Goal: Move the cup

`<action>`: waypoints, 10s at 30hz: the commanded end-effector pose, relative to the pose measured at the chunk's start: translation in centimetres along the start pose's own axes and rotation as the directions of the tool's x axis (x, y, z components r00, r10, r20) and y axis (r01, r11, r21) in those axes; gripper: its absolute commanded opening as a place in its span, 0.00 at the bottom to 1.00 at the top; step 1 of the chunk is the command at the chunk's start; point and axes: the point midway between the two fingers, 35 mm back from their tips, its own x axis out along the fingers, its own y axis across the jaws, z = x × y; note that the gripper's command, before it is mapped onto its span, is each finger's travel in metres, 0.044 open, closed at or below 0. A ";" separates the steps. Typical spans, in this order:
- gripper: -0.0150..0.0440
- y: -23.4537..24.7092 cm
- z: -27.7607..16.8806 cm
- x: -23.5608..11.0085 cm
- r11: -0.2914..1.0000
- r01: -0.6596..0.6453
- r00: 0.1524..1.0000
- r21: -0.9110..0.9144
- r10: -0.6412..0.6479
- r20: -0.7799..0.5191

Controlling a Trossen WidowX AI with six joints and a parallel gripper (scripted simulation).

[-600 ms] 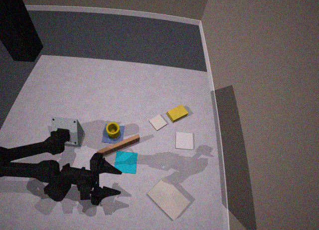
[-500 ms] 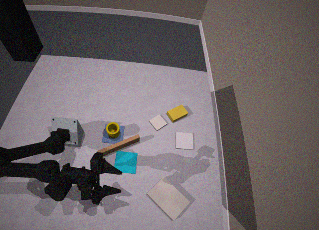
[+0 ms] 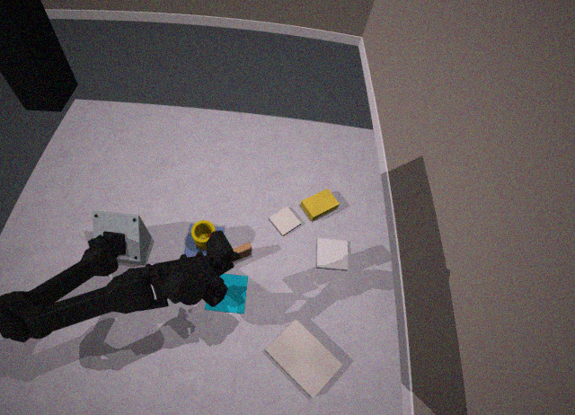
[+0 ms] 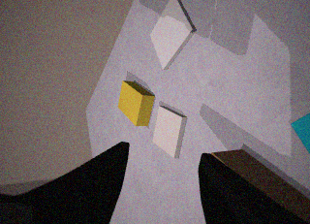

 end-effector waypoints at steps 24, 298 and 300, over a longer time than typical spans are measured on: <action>0.54 -6.2 -17.4 1.1 0.516 0.851 0.524 0.100 -0.846 -0.094; 0.25 -13.3 0.0 3.0 0.511 0.853 0.520 0.107 -0.849 -0.088; 0.25 -13.3 0.0 3.0 0.511 0.853 0.520 0.107 -0.849 -0.088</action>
